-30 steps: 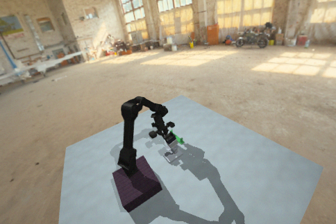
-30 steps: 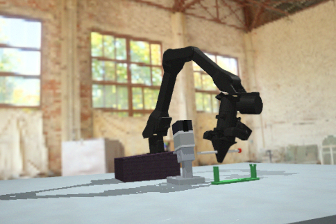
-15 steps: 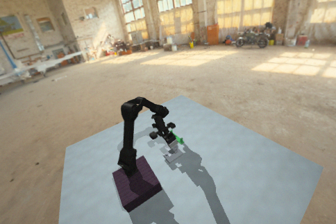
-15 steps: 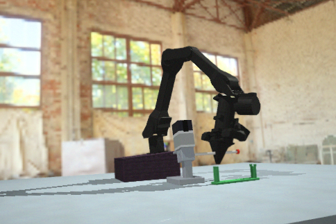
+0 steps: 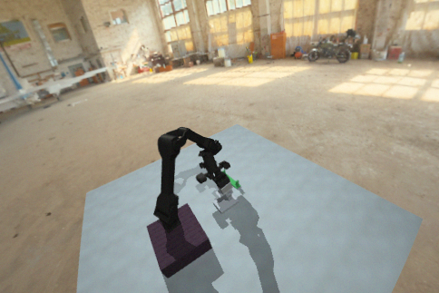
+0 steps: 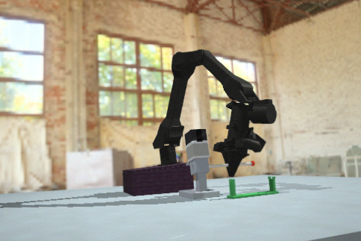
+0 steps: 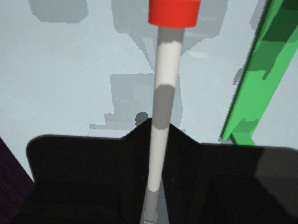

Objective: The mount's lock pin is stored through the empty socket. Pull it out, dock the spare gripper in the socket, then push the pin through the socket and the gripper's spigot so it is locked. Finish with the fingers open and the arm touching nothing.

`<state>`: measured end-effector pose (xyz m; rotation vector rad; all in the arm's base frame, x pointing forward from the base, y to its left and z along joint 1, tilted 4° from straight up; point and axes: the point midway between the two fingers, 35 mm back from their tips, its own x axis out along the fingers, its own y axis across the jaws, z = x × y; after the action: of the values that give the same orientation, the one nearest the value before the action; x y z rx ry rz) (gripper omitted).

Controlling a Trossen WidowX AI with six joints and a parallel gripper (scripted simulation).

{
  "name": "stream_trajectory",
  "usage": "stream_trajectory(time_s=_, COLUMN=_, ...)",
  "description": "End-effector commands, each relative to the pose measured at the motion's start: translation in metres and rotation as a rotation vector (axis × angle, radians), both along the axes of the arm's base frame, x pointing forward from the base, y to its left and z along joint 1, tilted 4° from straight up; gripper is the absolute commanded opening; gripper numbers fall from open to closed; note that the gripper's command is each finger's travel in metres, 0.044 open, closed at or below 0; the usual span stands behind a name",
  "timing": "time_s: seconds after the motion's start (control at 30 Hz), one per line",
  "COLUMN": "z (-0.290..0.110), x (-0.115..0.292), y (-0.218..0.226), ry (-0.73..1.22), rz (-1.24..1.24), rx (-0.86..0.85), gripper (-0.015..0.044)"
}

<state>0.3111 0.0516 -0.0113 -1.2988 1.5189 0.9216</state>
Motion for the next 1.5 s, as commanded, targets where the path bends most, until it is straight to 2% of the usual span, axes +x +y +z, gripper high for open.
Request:
stream_trajectory(time_s=0.0, z=0.0, x=-0.001, y=-0.003, ry=0.001, rz=0.002, rx=-0.001, gripper=0.0)
stream_trajectory(time_s=1.47, z=0.001, x=-0.005, y=-0.027, ry=0.008, rz=0.003, rx=0.002, gripper=0.0)
